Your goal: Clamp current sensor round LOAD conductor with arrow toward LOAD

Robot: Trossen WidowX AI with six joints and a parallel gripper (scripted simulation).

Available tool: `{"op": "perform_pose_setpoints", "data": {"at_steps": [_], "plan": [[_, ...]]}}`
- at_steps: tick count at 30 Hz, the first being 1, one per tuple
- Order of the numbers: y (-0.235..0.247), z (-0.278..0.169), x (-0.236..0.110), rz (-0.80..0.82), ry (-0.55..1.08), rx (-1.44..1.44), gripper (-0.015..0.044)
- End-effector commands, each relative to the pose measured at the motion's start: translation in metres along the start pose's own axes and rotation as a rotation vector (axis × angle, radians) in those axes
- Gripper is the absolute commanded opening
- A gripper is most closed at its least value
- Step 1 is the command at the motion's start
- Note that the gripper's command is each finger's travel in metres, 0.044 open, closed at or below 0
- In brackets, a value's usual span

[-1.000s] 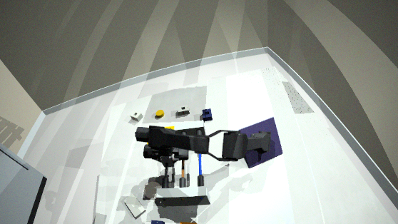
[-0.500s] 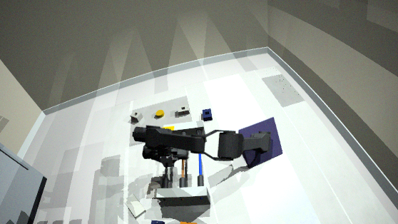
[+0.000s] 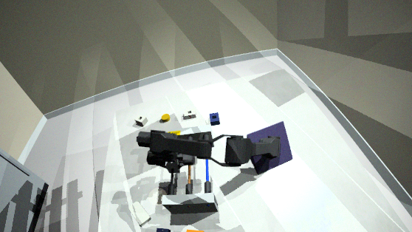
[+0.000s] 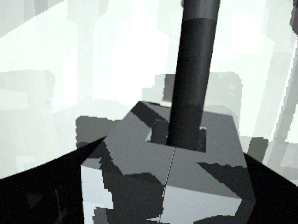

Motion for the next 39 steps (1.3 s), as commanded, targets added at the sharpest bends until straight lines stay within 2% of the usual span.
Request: {"op": "perform_pose_setpoints", "data": {"at_steps": [1,8,39], "plan": [[-0.0003,0.0001,-0.0001,-0.002,0.0,0.002,0.0079],[-0.0003,0.0001,-0.0001,-0.002,0.0,0.002,0.0251],[-0.0003,0.0001,-0.0001,-0.002,0.0,0.002,0.0251]]}}
Point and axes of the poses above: the point midway between the two fingers, 35 mm back from their tips, its own x axis out along the fingers, its own y axis across the jaws, z = x × y, the point moved 4 cm from there along -x, back along the fingers, and after that the axes turned 7 degrees about x, right-handed, at the moved point
